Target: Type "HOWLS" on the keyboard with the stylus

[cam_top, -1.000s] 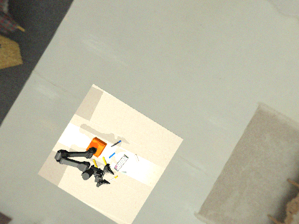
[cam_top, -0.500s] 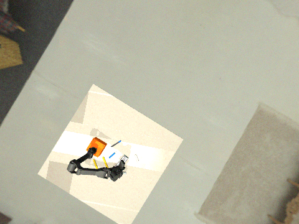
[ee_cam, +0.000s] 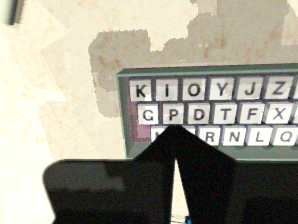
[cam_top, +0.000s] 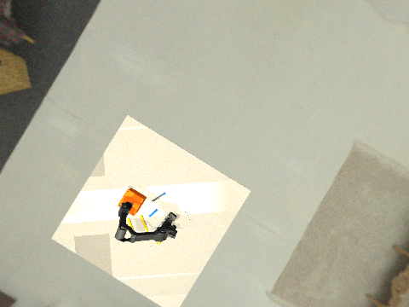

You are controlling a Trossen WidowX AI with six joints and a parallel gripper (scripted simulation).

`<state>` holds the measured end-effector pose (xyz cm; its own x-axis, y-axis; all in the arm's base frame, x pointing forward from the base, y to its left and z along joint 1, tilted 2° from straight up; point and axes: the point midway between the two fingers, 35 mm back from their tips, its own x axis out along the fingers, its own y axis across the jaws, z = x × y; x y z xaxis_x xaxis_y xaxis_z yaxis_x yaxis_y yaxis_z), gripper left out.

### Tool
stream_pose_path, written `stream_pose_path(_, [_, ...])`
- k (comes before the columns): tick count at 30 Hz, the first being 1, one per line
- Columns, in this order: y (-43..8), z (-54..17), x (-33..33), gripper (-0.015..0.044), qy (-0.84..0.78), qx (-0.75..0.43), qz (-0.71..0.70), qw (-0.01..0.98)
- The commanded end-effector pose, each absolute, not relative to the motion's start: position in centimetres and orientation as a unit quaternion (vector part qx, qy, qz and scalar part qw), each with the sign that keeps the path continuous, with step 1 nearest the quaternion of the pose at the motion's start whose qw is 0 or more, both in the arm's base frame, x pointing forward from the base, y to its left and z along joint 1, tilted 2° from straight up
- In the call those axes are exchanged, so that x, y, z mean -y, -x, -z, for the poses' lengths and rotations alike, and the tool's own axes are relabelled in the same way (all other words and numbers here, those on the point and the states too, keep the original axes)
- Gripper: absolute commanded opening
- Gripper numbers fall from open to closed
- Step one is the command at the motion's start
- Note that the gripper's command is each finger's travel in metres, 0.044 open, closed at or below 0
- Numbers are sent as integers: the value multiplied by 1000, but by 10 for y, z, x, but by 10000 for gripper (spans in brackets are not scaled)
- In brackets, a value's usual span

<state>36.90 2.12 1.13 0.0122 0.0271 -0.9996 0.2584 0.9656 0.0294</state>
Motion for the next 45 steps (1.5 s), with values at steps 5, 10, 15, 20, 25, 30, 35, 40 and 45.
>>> stream_pose_path(5, [-370, -14, -11, 0, -106, -696, 82, 705])
stream_pose_path(10, [-354, -12, 42, 0, -104, -696, 84, 705])
stream_pose_path(15, [-354, -12, 42, 0, -104, -696, 84, 705])
stream_pose_path(20, [-354, -12, 42, 0, -104, -696, 84, 705])
stream_pose_path(25, [-345, -11, 83, 0, -103, -696, 85, 705])
stream_pose_path(30, [-337, -10, 106, 0, -102, -697, 86, 705])
stream_pose_path(35, [-337, -10, 106, 0, -102, -697, 86, 705])
stream_pose_path(40, [-336, -10, 104, 0, -102, -697, 86, 705])
stream_pose_path(45, [-314, -10, 71, 0, -103, -697, 85, 704])
